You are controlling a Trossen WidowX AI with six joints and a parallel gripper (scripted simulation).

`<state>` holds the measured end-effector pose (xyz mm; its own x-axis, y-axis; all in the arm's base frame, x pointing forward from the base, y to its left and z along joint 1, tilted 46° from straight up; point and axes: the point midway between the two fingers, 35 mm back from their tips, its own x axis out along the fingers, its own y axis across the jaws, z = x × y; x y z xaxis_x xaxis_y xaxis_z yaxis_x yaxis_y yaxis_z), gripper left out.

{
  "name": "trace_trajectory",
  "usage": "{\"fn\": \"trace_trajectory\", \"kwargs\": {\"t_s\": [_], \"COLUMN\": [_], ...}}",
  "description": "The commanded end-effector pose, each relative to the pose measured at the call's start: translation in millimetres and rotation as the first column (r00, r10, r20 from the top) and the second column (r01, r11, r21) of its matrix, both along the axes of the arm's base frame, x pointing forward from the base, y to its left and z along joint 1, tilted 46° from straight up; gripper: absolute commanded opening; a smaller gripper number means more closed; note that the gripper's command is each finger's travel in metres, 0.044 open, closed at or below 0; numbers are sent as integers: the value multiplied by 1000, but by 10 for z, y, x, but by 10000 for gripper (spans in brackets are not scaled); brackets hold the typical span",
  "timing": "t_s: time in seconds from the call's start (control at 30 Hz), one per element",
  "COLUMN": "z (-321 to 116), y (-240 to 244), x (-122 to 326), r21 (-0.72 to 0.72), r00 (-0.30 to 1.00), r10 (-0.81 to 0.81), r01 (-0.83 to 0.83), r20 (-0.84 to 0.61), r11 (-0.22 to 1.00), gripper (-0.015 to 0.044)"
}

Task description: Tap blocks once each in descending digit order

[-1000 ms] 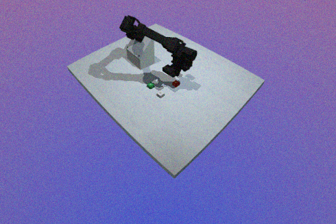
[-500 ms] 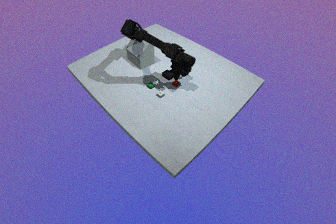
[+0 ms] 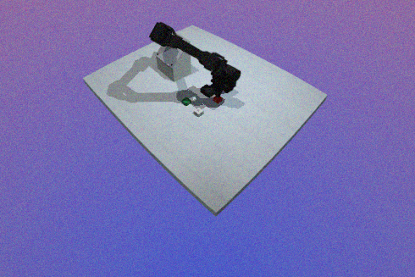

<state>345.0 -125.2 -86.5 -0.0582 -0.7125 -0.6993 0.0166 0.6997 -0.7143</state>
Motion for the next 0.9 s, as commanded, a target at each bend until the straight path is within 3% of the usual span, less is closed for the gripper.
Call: {"fn": "trace_trajectory", "kwargs": {"t_s": [0.0, 0.17, 0.23, 0.4, 0.63, 0.73, 0.87], "z": [94, 190, 137, -229, -657, -776, -786], "y": [97, 194, 314, 1171, 2162, 2412, 2434], "x": [1, -3, 1, -127, -712, -991, -1020], "r21": [0, -1, 9, 60, 48, 19, 16], "r00": [1000, 1000, 1000, 1000, 1000, 1000, 1000], "r10": [-1, -1, 3, 19, 8, 0, -1], "r01": [1, 1, -3, -19, -8, 0, 1], "r20": [-4, -7, -5, 0, -11, -8, -8], "r11": [1000, 1000, 1000, 998, 999, 1000, 1000], "gripper": [20, 20, 72, 204, 387, 400, 400]}}
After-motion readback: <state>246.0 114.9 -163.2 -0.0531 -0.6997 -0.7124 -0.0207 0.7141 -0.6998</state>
